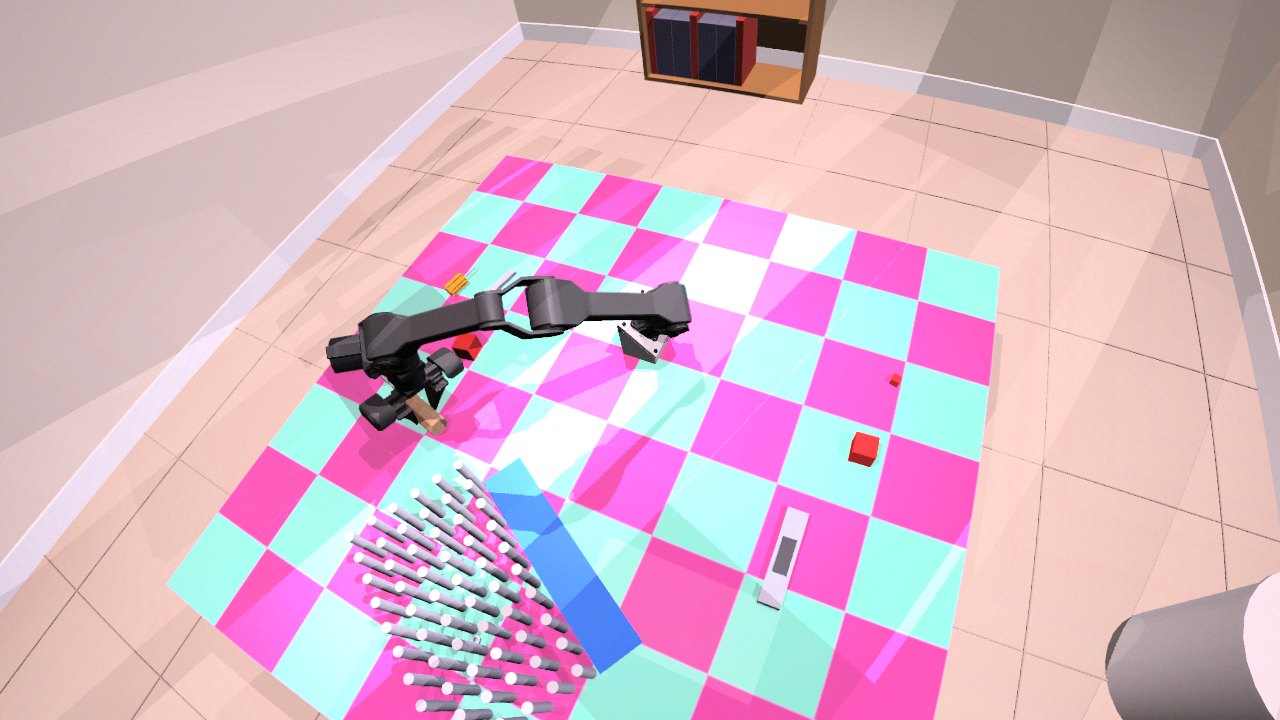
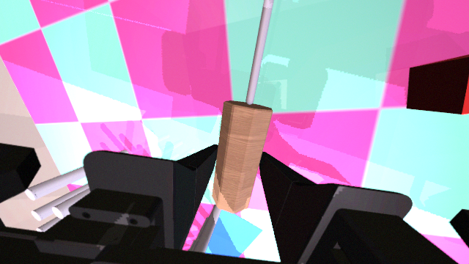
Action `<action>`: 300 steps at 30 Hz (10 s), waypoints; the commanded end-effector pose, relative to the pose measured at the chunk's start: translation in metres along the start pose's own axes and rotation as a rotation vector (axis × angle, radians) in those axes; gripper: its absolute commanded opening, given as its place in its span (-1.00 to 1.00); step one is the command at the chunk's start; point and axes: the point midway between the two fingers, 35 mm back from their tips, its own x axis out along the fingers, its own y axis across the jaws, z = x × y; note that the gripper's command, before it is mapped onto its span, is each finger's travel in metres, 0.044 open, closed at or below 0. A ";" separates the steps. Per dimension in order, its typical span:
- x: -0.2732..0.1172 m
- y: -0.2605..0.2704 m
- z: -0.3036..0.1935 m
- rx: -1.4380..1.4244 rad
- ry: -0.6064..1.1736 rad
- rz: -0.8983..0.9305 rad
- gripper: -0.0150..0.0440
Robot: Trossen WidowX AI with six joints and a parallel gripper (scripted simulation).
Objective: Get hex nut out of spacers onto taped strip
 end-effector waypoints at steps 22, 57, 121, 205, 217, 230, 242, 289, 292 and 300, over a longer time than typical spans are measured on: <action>0.012 -0.001 0.004 -0.270 0.068 0.019 -0.49; 0.061 -0.015 0.002 -0.284 0.063 0.014 -0.49; 0.061 -0.015 0.003 -0.283 0.036 0.163 -0.49; -0.017 0.007 0.005 -0.313 0.014 0.296 1.00; -0.003 0.009 0.001 -1.507 -0.229 -0.017 1.00; 0.001 0.013 -0.004 -2.600 -0.156 -0.513 1.00; -0.002 0.017 -0.009 -3.276 0.179 -0.916 1.00; 0.020 0.014 -0.010 -3.330 0.221 -0.946 0.46; 0.025 0.013 -0.010 -3.330 0.221 -0.946 0.46; 0.037 0.011 -0.010 -3.330 0.220 -0.945 0.46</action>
